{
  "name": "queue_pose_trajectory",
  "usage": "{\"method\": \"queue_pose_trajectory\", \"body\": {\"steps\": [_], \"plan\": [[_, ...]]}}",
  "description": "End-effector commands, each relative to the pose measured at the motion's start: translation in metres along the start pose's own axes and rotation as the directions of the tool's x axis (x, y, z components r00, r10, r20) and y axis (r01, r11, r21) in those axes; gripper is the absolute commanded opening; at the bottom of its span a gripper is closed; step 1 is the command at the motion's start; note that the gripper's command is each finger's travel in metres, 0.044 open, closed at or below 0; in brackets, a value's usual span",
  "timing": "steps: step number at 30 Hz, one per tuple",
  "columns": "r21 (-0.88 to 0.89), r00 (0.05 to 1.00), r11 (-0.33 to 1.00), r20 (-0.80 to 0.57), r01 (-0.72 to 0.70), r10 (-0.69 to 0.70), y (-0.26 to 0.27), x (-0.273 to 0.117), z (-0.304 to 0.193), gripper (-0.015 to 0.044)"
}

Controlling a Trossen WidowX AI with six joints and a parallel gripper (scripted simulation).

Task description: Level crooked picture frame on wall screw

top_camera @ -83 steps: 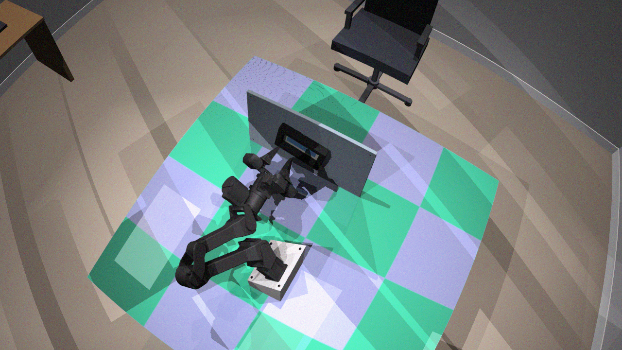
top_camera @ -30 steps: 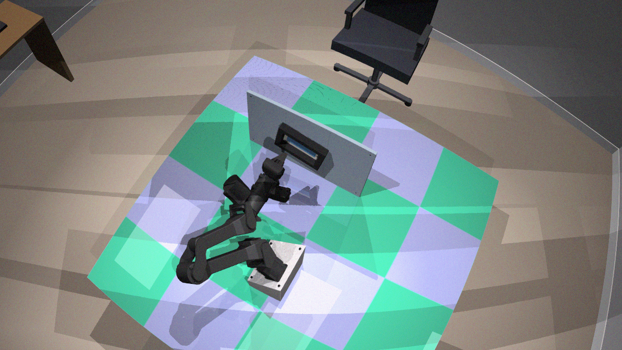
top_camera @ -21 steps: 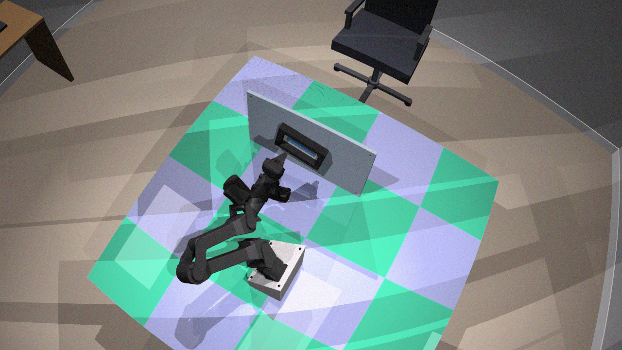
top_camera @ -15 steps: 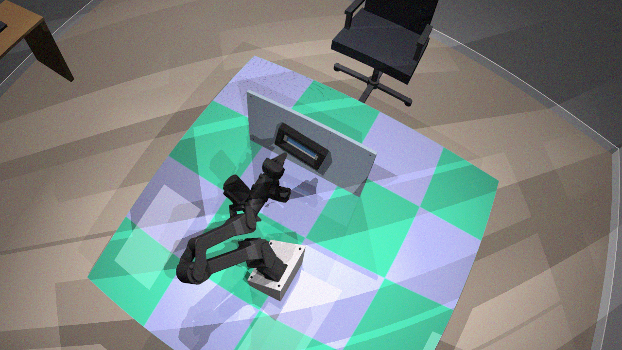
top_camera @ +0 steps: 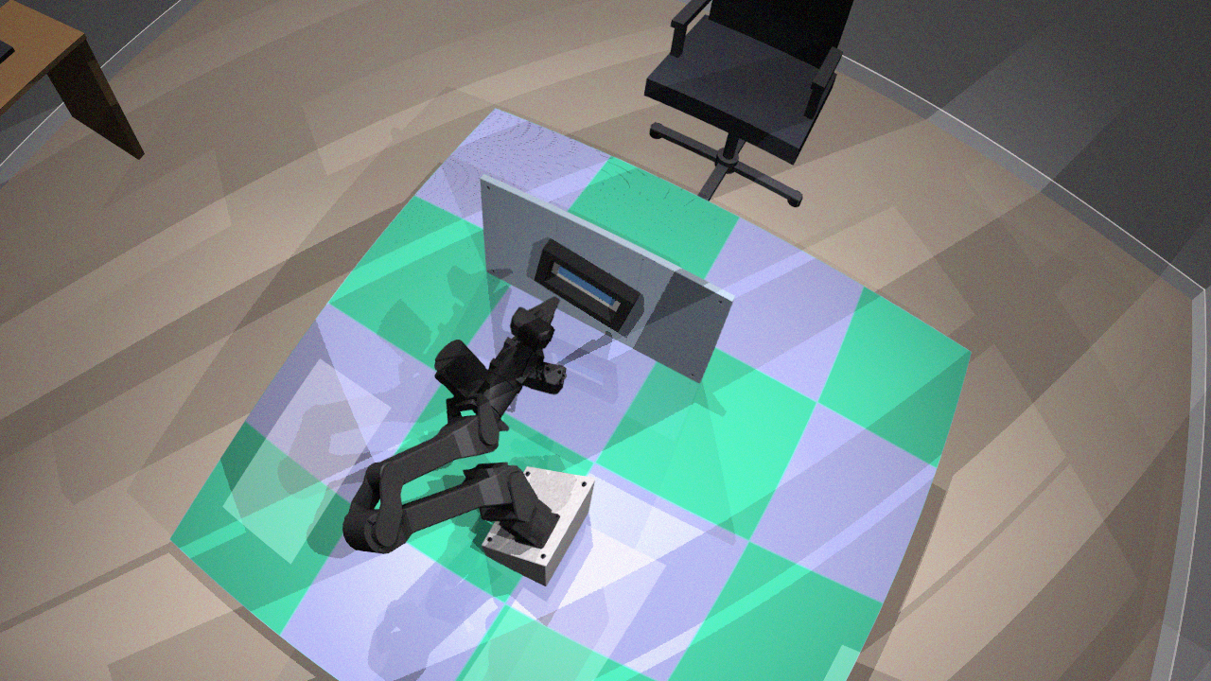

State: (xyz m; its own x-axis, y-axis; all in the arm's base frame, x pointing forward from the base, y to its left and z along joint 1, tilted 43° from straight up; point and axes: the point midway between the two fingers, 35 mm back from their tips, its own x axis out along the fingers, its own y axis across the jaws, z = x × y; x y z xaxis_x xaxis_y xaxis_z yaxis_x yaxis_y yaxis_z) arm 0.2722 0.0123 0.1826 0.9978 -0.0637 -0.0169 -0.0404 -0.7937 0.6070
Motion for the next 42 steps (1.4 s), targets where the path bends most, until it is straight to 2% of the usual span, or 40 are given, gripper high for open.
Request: {"method": "queue_pose_trajectory", "body": {"steps": [1, 29, 42], "plan": [[0.004, 1.0, 1.0, -0.004, 0.007, -0.007, -0.001, 0.0, -0.001, 0.026], [0.0, 1.0, 1.0, 0.0, 0.001, -0.001, -0.001, 0.0, 0.0, 0.026], [-0.007, 1.0, 1.0, 0.017, 0.018, -0.018, -0.06, -0.002, 0.014, 0.026]]}}
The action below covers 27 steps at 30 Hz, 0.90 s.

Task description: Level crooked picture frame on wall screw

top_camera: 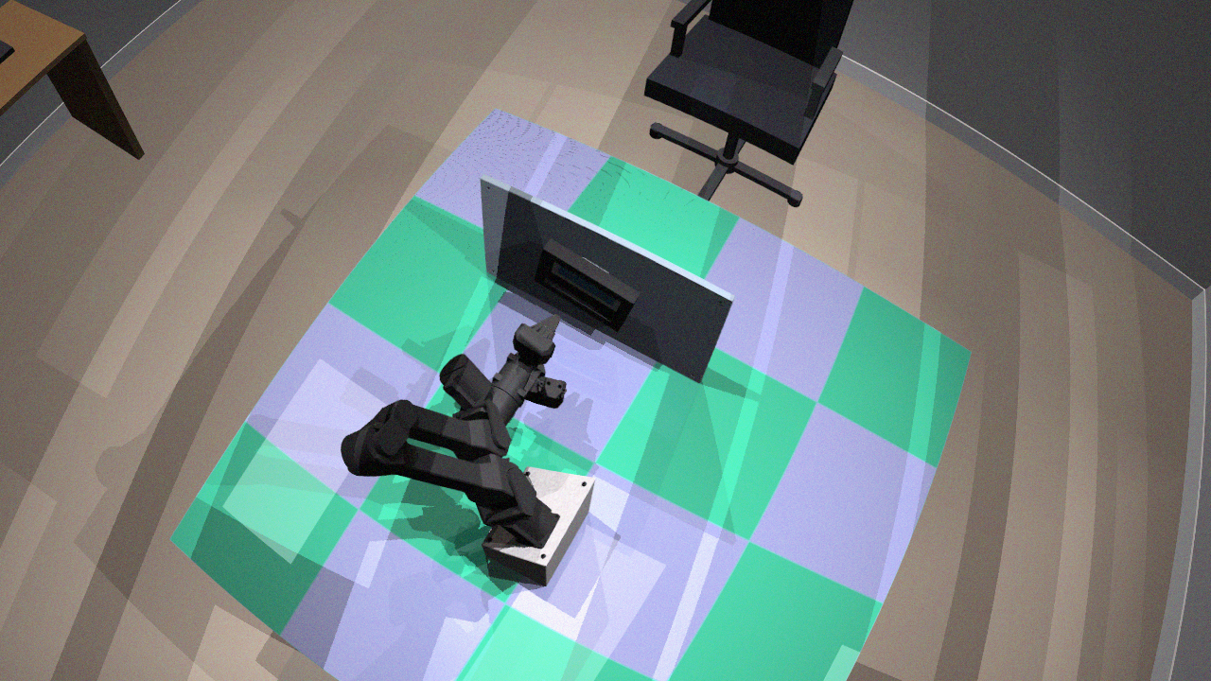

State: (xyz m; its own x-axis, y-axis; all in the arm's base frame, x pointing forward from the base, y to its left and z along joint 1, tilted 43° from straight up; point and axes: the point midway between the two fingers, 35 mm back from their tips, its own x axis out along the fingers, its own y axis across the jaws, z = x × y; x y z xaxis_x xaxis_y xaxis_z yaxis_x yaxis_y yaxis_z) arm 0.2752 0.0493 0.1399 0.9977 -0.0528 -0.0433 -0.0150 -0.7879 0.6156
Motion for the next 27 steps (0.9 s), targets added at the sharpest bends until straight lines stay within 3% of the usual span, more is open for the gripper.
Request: {"method": "queue_pose_trajectory", "body": {"steps": [1, 18, 27], "plan": [[0.005, 1.0, 1.0, 0.003, -0.007, 0.007, -0.005, -0.003, 0.002, 0.026], [0.006, 1.0, 1.0, 0.002, -0.007, 0.007, -0.005, 0.001, 0.001, 0.026], [0.017, 1.0, 1.0, -0.016, -0.017, 0.017, -0.003, 0.064, -0.002, 0.026]]}}
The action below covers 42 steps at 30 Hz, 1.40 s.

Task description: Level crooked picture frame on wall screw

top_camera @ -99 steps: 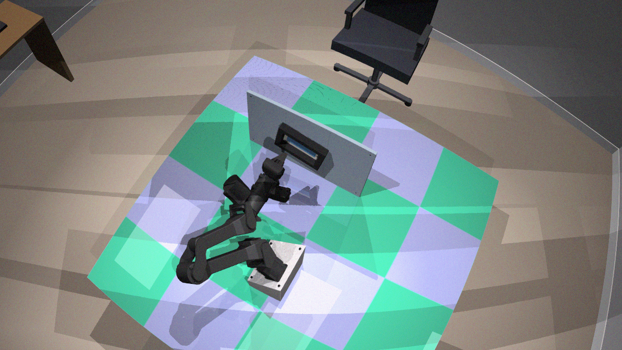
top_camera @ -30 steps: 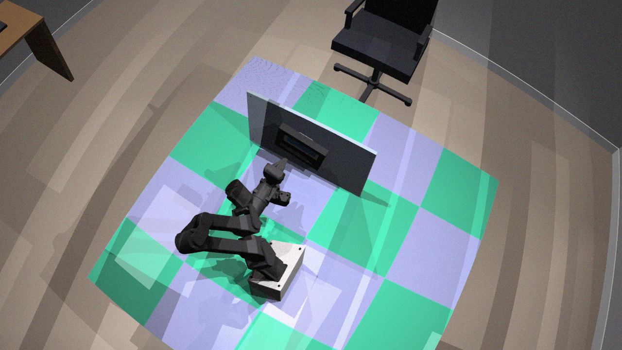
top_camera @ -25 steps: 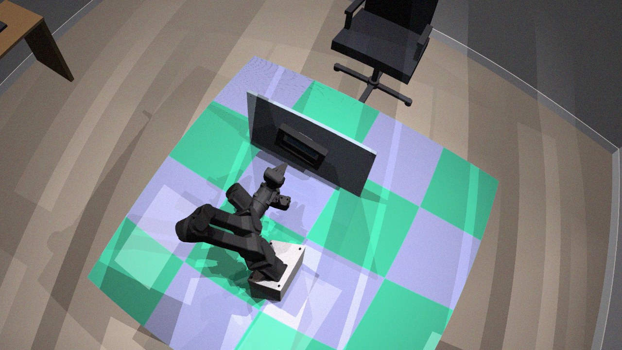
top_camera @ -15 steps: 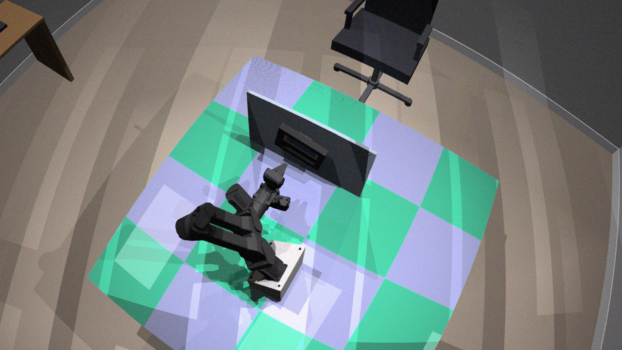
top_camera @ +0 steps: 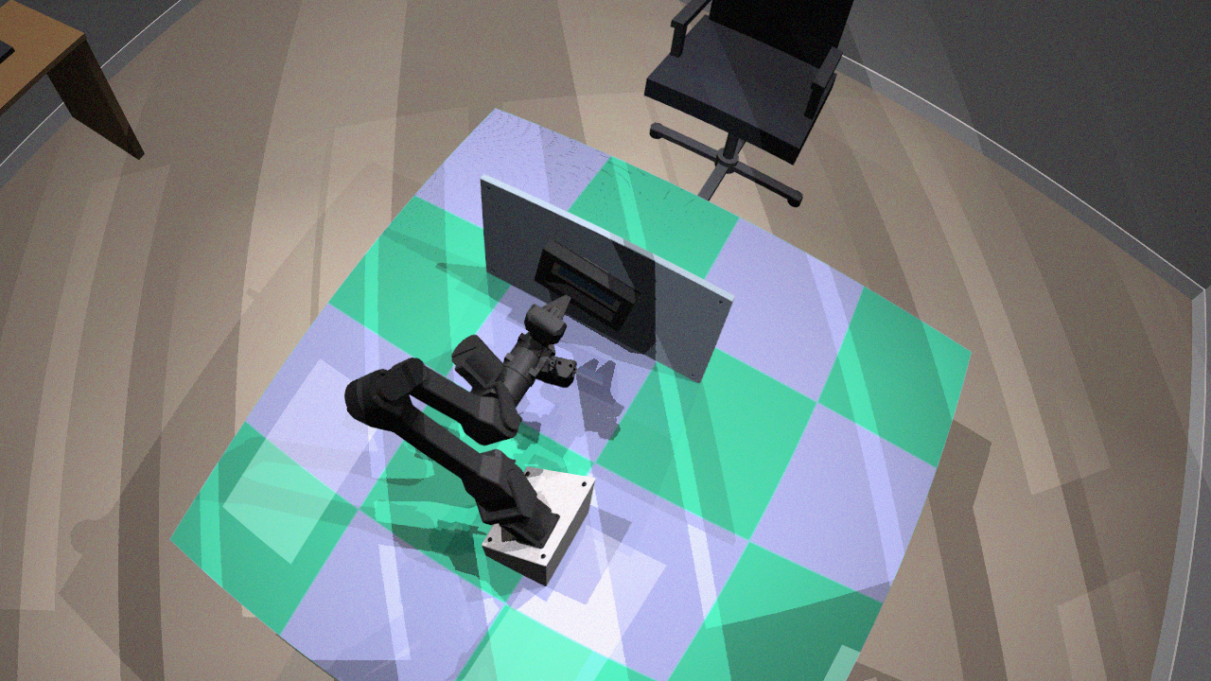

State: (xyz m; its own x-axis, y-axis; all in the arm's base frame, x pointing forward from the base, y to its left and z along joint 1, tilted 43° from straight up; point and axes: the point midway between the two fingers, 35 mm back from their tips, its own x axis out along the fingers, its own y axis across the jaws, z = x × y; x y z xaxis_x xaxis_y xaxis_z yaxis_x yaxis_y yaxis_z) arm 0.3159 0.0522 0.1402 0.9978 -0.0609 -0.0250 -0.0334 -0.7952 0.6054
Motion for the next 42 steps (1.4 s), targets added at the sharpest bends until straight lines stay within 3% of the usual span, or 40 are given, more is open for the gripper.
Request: {"method": "queue_pose_trajectory", "body": {"steps": [1, 20, 42], "plan": [[0.004, 1.0, 1.0, -0.009, -0.001, 0.001, -0.001, 0.031, 0.004, 0.026], [0.005, 1.0, 1.0, -0.011, -0.002, 0.002, -0.001, 0.039, 0.006, 0.026], [0.005, 1.0, 1.0, -0.013, -0.003, 0.003, -0.001, 0.074, 0.005, 0.026]]}}
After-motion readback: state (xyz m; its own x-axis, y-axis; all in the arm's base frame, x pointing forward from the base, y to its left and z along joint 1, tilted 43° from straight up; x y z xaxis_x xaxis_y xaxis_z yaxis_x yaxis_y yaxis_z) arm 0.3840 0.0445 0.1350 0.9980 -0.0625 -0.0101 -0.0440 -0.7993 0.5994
